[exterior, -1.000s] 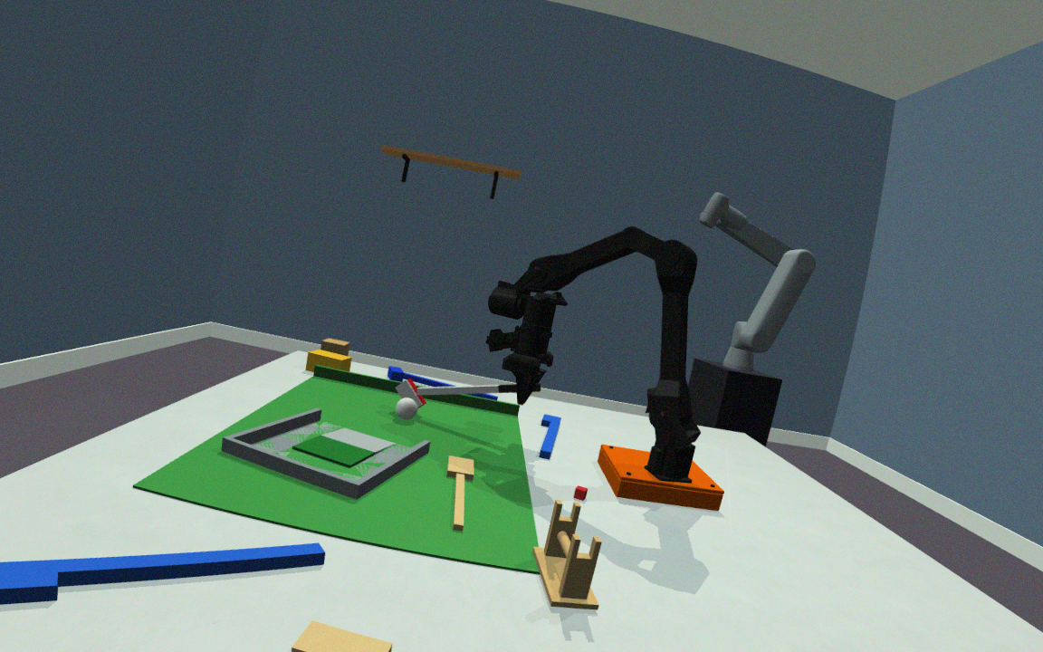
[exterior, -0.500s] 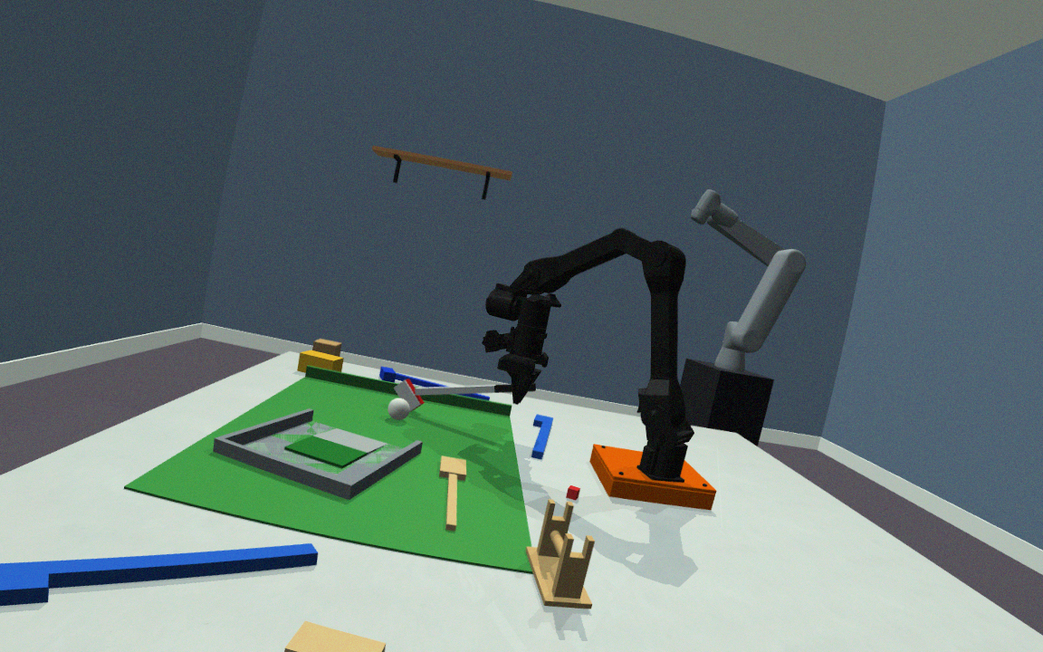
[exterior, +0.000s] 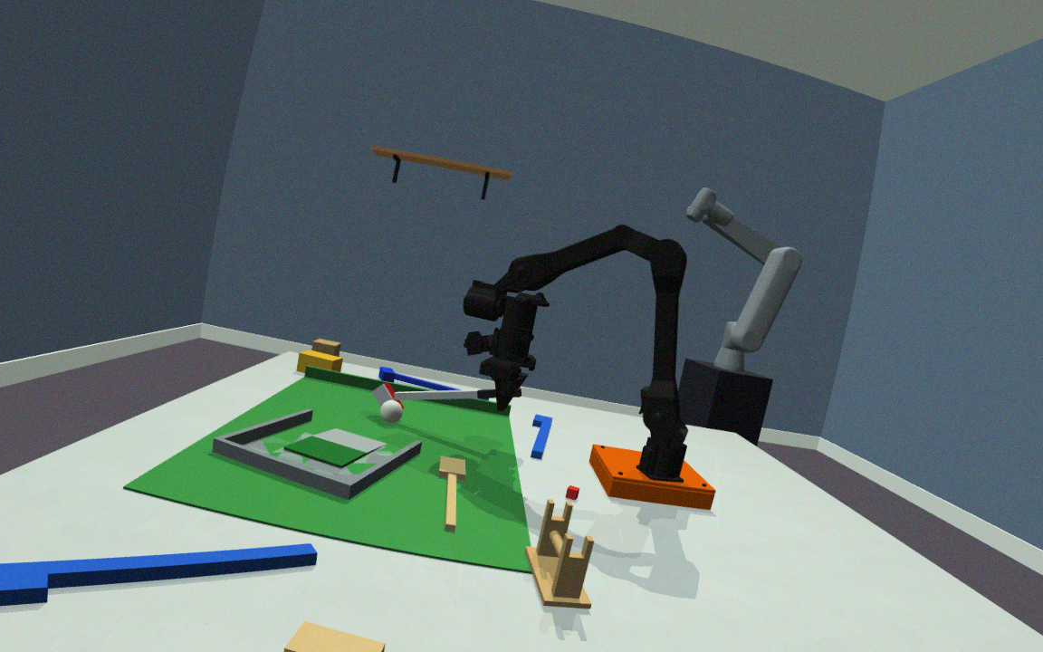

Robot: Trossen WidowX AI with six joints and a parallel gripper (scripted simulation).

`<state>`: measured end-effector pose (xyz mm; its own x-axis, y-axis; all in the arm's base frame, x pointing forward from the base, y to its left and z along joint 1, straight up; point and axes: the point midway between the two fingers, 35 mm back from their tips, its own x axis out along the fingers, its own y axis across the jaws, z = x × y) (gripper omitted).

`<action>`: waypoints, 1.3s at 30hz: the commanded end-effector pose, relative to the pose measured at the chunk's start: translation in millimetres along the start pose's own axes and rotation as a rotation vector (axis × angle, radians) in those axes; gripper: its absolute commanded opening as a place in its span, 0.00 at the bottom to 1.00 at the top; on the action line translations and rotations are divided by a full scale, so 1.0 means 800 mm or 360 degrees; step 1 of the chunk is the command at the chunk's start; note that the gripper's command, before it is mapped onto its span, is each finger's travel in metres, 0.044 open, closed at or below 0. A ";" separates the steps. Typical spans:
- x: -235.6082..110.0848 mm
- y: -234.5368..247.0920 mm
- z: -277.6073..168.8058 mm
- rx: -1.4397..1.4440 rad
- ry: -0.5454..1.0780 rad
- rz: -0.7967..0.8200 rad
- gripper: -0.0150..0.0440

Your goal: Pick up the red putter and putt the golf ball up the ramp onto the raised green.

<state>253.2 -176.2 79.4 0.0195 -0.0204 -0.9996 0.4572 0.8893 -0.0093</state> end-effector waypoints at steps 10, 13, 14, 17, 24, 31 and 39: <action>-0.021 0.062 -0.008 -0.0010 -0.0008 0.0009 0.25; -0.040 0.062 -0.008 -0.0010 -0.0008 0.0009 0.25; -0.047 0.062 -0.008 -0.0010 -0.0008 0.0009 0.25; -0.067 0.061 -0.009 -0.0010 -0.0008 0.0009 0.25; -0.066 0.062 -0.010 -0.0019 0.0006 0.0013 0.25; -0.066 0.062 -0.010 -0.0019 0.0006 0.0013 0.25; -0.066 0.062 -0.010 -0.0019 0.0006 0.0013 0.25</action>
<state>267.5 -127.5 131.8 0.0195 -0.0113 -0.9997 0.4463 0.8949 -0.0014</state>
